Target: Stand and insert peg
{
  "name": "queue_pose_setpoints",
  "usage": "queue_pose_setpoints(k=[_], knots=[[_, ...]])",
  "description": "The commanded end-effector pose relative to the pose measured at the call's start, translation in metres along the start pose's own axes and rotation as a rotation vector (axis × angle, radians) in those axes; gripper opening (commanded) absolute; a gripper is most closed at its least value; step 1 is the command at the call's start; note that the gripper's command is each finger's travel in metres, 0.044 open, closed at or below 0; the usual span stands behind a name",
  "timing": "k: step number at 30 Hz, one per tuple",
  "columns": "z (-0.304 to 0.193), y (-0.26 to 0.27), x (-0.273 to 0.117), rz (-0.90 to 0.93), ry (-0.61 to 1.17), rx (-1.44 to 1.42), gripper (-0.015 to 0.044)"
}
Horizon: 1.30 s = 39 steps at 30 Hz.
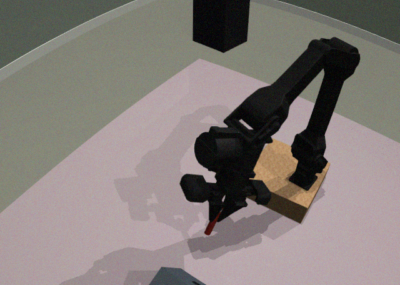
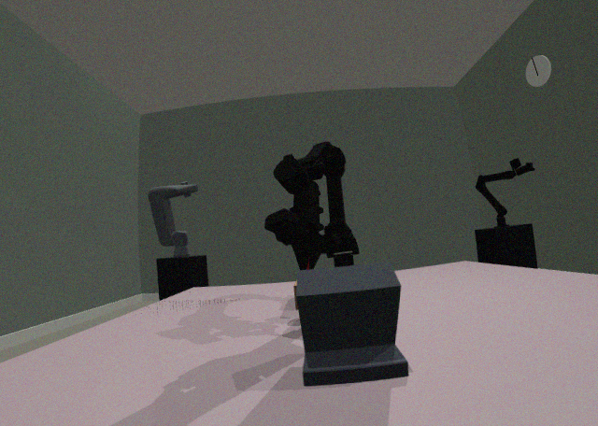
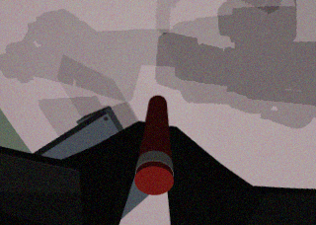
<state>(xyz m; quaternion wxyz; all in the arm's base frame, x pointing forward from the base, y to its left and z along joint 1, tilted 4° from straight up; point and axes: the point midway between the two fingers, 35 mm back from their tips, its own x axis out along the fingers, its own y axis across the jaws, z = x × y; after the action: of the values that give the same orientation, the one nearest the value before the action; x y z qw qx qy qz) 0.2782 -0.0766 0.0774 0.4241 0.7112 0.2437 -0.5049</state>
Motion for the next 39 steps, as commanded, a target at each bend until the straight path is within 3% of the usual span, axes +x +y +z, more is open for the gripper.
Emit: queue_pose_setpoints(k=[1,39], knots=[[-0.004,-0.001,0.0,0.025,0.022,-0.031,0.0],[-0.028,-0.004,-0.003,0.239,0.143,-0.255,0.0]])
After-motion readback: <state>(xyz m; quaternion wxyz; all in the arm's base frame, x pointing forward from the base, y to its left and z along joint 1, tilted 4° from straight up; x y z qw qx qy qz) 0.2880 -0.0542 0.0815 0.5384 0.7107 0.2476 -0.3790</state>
